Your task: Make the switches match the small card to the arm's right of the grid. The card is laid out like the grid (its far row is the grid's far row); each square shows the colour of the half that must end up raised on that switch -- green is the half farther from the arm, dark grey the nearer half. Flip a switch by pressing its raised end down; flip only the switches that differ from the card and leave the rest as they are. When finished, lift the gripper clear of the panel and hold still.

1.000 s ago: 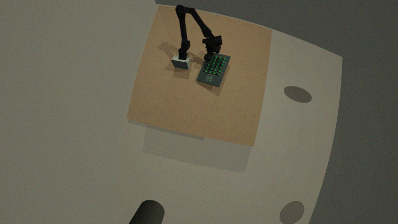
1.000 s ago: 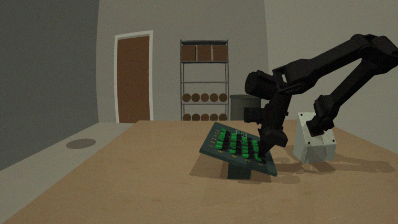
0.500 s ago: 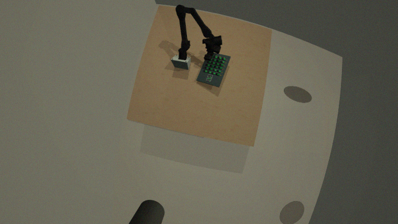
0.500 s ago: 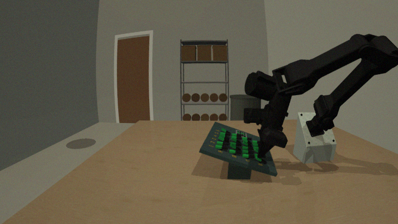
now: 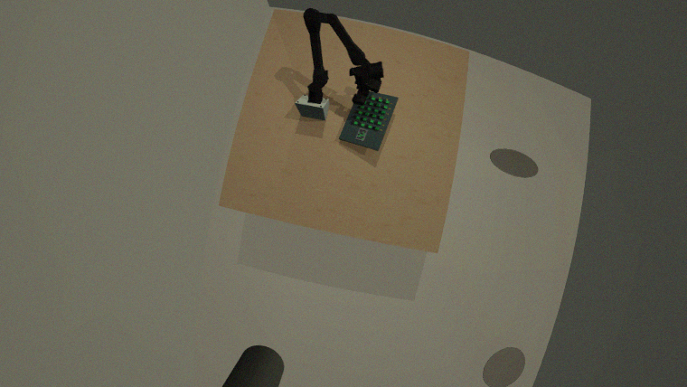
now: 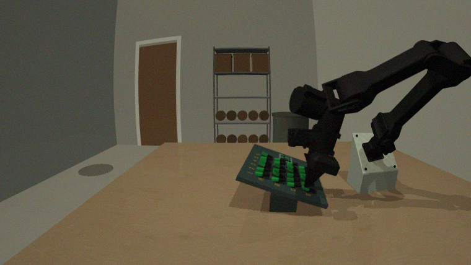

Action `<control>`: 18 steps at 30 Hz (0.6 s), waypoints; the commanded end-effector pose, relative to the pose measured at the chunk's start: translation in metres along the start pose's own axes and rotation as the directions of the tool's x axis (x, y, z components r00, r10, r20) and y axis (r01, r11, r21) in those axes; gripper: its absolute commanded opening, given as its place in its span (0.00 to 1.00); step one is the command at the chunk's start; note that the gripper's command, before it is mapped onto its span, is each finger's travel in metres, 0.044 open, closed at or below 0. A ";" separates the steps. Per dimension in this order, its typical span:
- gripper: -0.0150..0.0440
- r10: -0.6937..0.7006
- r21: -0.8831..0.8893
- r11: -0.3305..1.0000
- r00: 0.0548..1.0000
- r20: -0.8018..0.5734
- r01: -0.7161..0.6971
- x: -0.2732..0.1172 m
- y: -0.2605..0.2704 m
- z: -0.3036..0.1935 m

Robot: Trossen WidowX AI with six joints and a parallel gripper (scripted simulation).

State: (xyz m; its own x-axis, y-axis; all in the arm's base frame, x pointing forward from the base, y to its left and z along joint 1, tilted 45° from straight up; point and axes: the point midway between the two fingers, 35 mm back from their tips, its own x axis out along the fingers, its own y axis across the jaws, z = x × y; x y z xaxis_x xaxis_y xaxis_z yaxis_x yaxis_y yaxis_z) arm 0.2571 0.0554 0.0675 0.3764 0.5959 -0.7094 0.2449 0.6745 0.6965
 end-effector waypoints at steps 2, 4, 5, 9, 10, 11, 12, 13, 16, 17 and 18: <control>0.25 -0.002 0.004 1.000 1.000 0.000 0.002 0.001 -0.001 0.000; 0.25 -0.002 0.004 1.000 1.000 0.000 0.002 0.001 -0.001 0.000; 0.25 -0.002 0.004 1.000 1.000 0.000 0.002 0.001 -0.001 0.000; 0.25 -0.002 0.004 1.000 1.000 0.000 0.002 0.002 -0.001 0.000; 0.25 -0.002 0.004 1.000 1.000 0.000 0.002 0.002 -0.001 0.000; 0.25 -0.002 0.004 1.000 1.000 0.000 0.002 0.002 -0.001 0.000; 0.25 -0.002 0.004 1.000 1.000 0.000 0.002 0.002 -0.001 0.000; 0.25 0.000 0.000 1.000 1.000 -0.001 0.000 0.000 0.000 0.000; 0.25 -0.006 0.002 1.000 1.000 0.010 0.006 -0.030 -0.002 0.001; 0.25 -0.007 0.003 1.000 1.000 0.016 0.007 -0.044 -0.002 0.001; 0.25 -0.006 0.004 1.000 1.000 0.020 0.006 -0.054 -0.002 -0.001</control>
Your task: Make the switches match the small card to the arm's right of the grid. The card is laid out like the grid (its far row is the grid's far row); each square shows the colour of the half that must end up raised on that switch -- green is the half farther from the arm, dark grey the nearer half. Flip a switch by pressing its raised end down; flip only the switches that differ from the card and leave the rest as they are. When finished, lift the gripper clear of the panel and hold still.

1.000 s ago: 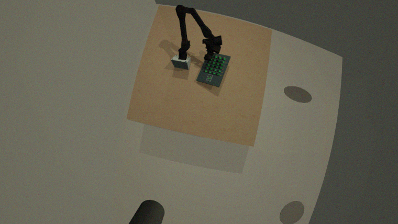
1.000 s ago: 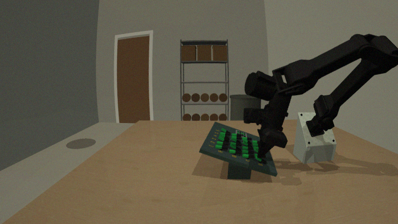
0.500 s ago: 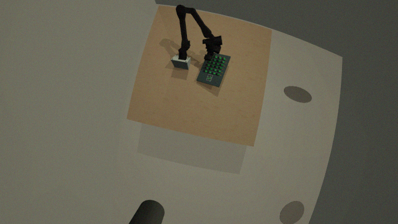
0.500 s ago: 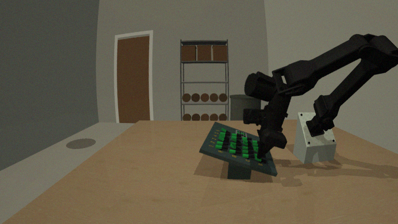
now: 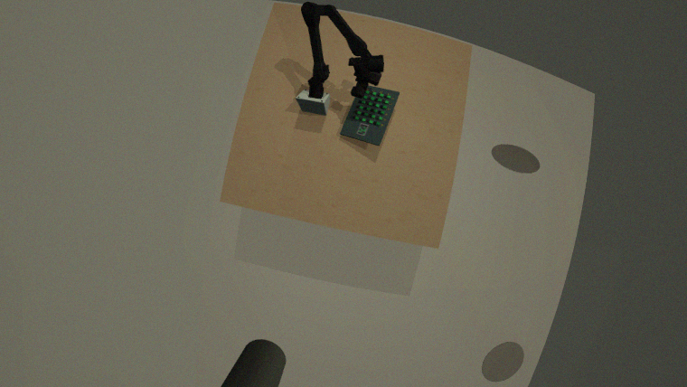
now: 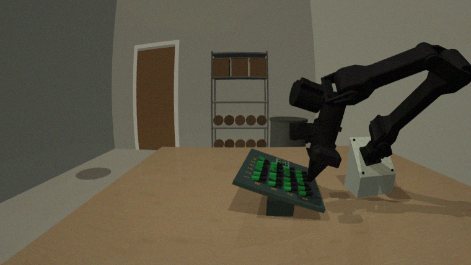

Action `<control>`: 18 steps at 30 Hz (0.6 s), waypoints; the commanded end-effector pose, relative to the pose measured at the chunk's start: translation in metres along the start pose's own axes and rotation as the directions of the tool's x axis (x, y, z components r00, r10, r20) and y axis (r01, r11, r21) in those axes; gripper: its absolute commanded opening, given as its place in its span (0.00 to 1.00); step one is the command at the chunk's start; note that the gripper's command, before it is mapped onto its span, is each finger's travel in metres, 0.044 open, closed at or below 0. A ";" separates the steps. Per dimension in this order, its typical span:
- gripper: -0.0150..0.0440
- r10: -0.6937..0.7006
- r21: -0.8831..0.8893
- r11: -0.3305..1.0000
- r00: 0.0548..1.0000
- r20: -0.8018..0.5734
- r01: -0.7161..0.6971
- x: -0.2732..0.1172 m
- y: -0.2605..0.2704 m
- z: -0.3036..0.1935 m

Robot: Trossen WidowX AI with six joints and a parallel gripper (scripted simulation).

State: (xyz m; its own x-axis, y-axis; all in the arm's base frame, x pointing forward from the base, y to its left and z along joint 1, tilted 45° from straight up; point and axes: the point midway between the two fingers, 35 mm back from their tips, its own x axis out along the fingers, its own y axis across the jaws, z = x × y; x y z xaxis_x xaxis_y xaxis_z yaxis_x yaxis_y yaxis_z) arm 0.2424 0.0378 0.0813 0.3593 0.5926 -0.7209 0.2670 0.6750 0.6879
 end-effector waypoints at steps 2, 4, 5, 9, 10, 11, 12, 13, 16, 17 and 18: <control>0.25 0.010 -0.014 1.000 0.999 0.039 -0.009 -0.037 0.004 0.001; 0.25 0.010 -0.014 1.000 0.999 0.039 -0.009 -0.037 0.004 0.001; 0.25 0.008 -0.014 1.000 0.999 0.039 -0.007 -0.037 0.002 0.001; 0.25 -0.020 -0.013 1.000 0.999 0.037 0.020 -0.035 -0.047 0.006; 0.25 -0.023 -0.012 1.000 0.999 0.036 0.023 -0.035 -0.060 0.005; 0.25 -0.024 -0.012 1.000 0.999 0.035 0.024 -0.036 -0.074 0.003; 0.25 -0.022 -0.012 1.000 0.999 0.035 0.022 -0.036 -0.087 0.000; 0.25 -0.018 -0.012 1.000 0.999 0.035 0.018 -0.036 -0.099 -0.004; 0.25 0.000 -0.014 1.000 0.999 0.038 0.000 -0.035 -0.124 -0.015; 0.25 0.002 -0.014 1.000 0.999 0.039 -0.001 -0.035 -0.126 -0.016; 0.25 0.002 -0.014 1.000 0.999 0.039 -0.001 -0.035 -0.126 -0.016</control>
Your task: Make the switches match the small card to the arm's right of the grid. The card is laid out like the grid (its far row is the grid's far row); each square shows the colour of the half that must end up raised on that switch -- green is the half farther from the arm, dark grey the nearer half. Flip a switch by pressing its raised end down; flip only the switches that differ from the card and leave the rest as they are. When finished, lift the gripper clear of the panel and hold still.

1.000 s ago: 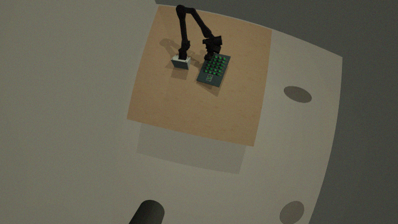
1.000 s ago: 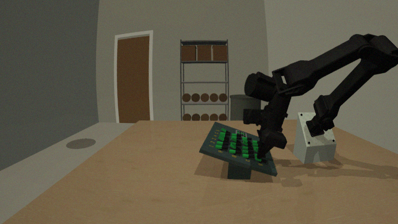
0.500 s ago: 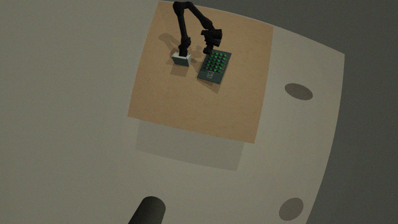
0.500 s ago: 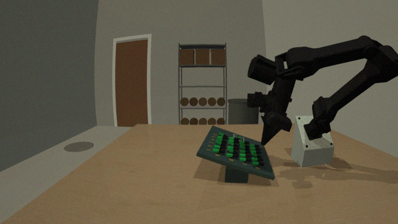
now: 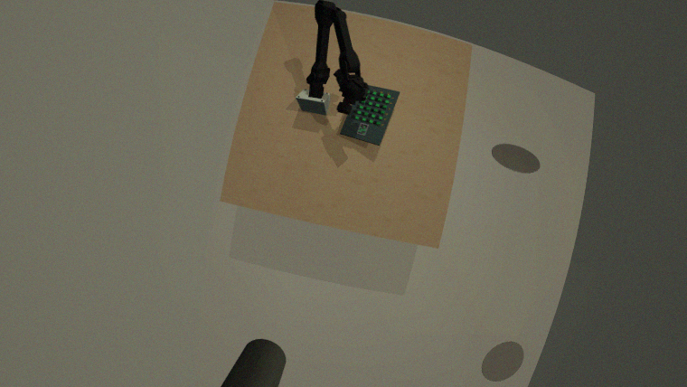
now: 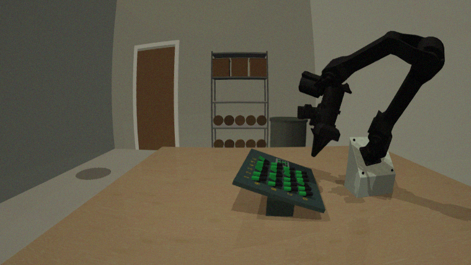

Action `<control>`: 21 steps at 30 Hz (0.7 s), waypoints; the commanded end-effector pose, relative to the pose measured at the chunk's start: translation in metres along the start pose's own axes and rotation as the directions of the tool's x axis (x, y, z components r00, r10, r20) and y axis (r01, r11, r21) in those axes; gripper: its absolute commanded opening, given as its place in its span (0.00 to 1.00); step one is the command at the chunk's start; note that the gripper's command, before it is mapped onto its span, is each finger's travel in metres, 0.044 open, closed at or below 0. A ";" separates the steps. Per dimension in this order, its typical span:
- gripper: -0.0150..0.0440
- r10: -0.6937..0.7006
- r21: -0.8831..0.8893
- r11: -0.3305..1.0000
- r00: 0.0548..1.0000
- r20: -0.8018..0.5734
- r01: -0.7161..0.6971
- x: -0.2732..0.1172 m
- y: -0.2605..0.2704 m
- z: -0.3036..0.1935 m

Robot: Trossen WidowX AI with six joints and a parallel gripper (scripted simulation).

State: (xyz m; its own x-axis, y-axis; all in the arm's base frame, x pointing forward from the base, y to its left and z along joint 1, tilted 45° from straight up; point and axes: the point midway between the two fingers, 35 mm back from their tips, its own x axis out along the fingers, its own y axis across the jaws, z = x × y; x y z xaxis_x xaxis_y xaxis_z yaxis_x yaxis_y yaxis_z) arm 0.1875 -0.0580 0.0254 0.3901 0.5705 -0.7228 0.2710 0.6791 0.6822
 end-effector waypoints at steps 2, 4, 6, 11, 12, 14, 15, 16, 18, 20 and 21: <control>0.25 0.009 -0.015 1.000 1.000 0.003 -0.009 0.003 -0.008 -0.004; 0.25 0.008 -0.015 1.000 1.000 0.015 -0.008 0.019 -0.008 -0.004; 0.25 0.011 -0.016 1.000 1.000 0.027 -0.011 0.034 -0.007 -0.005; 0.25 0.012 -0.016 1.000 1.000 0.029 -0.012 0.037 -0.007 -0.005; 0.25 0.012 -0.016 1.000 1.000 0.029 -0.012 0.039 -0.007 -0.005; 0.25 0.013 -0.016 1.000 0.999 0.029 -0.013 0.045 -0.007 -0.005; 0.25 0.013 -0.016 1.000 0.999 0.029 -0.013 0.046 -0.007 -0.005; 0.25 0.013 -0.016 1.000 0.999 0.029 -0.013 0.046 -0.007 -0.005; 0.25 0.013 -0.016 1.000 0.999 0.029 -0.013 0.047 -0.007 -0.005; 0.25 0.013 -0.016 1.000 0.999 0.029 -0.013 0.049 -0.007 -0.005; 0.25 0.013 -0.016 1.000 0.999 0.029 -0.013 0.051 -0.007 -0.005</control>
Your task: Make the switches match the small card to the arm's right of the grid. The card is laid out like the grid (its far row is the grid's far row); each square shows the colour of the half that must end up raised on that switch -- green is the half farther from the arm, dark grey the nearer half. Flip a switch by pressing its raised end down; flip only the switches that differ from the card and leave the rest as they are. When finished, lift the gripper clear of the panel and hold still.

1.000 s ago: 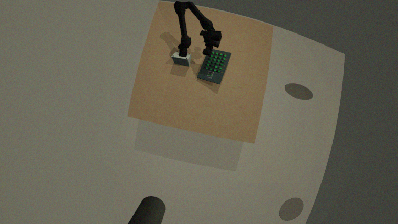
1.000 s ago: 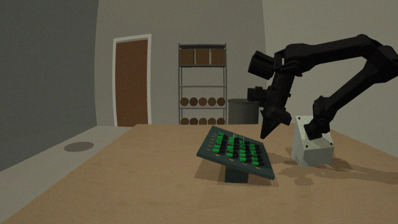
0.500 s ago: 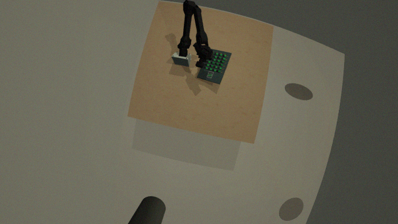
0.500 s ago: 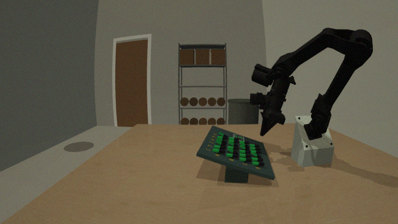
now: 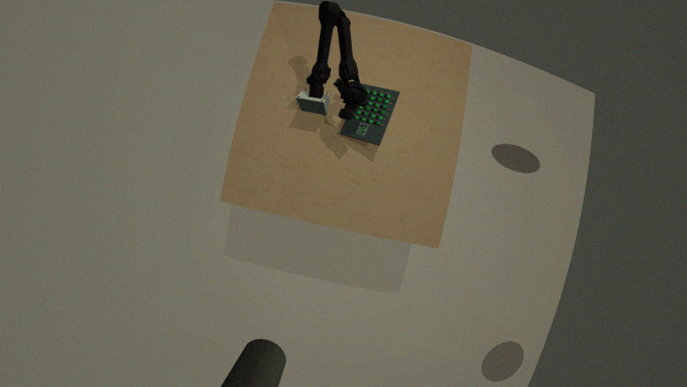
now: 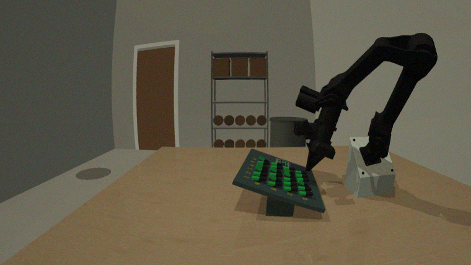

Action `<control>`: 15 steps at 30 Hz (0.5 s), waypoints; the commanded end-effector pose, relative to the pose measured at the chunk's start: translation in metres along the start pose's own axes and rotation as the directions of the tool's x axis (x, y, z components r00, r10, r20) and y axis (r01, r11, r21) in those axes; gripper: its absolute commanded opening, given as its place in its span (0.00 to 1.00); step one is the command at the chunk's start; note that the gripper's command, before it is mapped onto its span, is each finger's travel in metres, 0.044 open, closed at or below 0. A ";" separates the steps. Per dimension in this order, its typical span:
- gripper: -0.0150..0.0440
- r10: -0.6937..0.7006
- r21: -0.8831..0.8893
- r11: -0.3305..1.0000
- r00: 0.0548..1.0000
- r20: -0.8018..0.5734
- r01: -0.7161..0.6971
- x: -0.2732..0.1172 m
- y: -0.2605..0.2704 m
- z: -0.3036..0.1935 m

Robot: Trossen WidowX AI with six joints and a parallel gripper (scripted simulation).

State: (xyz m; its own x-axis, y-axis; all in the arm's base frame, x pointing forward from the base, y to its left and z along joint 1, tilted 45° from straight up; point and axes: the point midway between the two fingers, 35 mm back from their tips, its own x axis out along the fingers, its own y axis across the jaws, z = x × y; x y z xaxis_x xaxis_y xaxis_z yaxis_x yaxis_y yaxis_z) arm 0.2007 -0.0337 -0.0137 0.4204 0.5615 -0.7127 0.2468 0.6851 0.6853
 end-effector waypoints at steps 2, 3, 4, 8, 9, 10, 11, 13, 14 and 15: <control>0.25 0.004 0.008 1.000 1.000 -0.003 -0.004 0.007 0.000 -0.001; 0.25 0.004 0.008 1.000 1.000 -0.003 -0.004 0.008 0.000 -0.001; 0.25 0.004 0.008 1.000 1.000 -0.003 -0.004 0.009 0.000 -0.001; 0.25 0.005 0.008 1.000 1.000 -0.003 -0.005 0.013 0.000 -0.001; 0.25 0.005 0.008 1.000 1.000 -0.003 -0.005 0.013 0.000 -0.001; 0.25 0.005 0.008 1.000 1.000 -0.003 -0.005 0.013 0.000 -0.001; 0.25 0.005 0.008 1.000 1.000 -0.003 -0.005 0.013 0.000 -0.001; 0.25 0.005 0.008 1.000 1.000 -0.003 -0.005 0.013 0.000 -0.001; 0.25 0.005 0.008 1.000 1.000 -0.003 -0.005 0.013 0.000 -0.001; 0.25 0.005 0.008 1.000 1.000 -0.003 -0.005 0.013 0.000 -0.001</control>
State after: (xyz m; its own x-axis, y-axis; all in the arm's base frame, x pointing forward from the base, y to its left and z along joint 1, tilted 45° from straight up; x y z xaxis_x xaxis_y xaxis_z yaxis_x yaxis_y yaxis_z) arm 0.2048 -0.0261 -0.0228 0.4182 0.5643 -0.7119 0.2491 0.6824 0.6872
